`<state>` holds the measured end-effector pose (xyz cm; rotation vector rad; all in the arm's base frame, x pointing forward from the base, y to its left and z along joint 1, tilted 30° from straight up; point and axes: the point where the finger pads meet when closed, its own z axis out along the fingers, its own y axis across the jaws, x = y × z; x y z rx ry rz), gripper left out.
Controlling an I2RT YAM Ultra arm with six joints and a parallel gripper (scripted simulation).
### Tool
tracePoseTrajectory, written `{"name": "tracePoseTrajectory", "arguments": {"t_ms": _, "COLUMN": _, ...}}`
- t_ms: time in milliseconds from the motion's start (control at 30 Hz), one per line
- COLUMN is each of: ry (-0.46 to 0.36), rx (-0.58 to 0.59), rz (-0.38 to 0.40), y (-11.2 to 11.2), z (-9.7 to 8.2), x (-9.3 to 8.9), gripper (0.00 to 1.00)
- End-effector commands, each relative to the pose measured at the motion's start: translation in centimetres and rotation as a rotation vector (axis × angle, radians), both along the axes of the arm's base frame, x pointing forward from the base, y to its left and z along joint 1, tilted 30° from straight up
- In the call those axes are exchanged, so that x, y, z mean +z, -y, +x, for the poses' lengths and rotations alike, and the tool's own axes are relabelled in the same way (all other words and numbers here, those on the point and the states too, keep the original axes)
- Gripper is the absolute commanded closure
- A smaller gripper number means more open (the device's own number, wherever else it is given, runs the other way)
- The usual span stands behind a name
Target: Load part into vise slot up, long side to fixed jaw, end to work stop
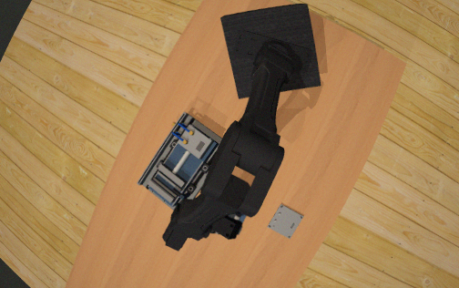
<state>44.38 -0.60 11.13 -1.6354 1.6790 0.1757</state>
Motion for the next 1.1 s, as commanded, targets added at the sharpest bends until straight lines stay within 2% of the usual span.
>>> {"name": "tracePoseTrajectory", "arguments": {"t_ms": 0, "ry": 0.026, "rx": -0.033, "rz": -0.03, "y": 0.3, "z": 0.1, "x": 1.4, "gripper": 1.0}}
{"name": "tracePoseTrajectory", "arguments": {"t_ms": 33, "ry": 0.059, "rx": -0.054, "rz": -0.052, "y": 1.2, "z": 0.9, "x": 2.6, "gripper": 1.0}}
{"name": "tracePoseTrajectory", "arguments": {"t_ms": 133, "ry": 0.015, "rx": -0.055, "rz": -0.075, "y": 0.3, "z": 0.0, "x": 1.4, "gripper": 1.0}}
{"name": "tracePoseTrajectory", "arguments": {"t_ms": 233, "ry": 0.029, "rx": -0.072, "rz": -0.113, "y": 0.4, "z": 0.5, "x": 2.1, "gripper": 1.0}}
{"name": "tracePoseTrajectory", "arguments": {"t_ms": 300, "ry": 0.01, "rx": -0.082, "rz": -0.131, "y": 0.3, "z": 0.2, "x": 1.6, "gripper": 1.0}}
{"name": "tracePoseTrajectory", "arguments": {"t_ms": 400, "ry": 0.01, "rx": -0.097, "rz": -0.164, "y": 0.4, "z": 0.4, "x": 2.0, "gripper": 1.0}}
{"name": "tracePoseTrajectory", "arguments": {"t_ms": 567, "ry": -0.002, "rx": -0.111, "rz": -0.192, "y": 0.3, "z": 0.2, "x": 1.7, "gripper": 1.0}}
{"name": "tracePoseTrajectory", "arguments": {"t_ms": 600, "ry": -0.012, "rx": -0.13, "rz": -0.2, "y": 1.0, "z": 0.0, "x": 1.6, "gripper": 1.0}}
{"name": "tracePoseTrajectory", "arguments": {"t_ms": 633, "ry": -0.014, "rx": -0.123, "rz": -0.209, "y": 0.5, "z": 0.0, "x": 1.5, "gripper": 1.0}}
{"name": "tracePoseTrajectory", "arguments": {"t_ms": 700, "ry": -0.006, "rx": -0.128, "rz": -0.228, "y": 0.3, "z": 0.3, "x": 2.1, "gripper": 1.0}}
{"name": "tracePoseTrajectory", "arguments": {"t_ms": 1067, "ry": -0.015, "rx": -0.168, "rz": -0.306, "y": 0.4, "z": 0.5, "x": 2.5, "gripper": 1.0}}
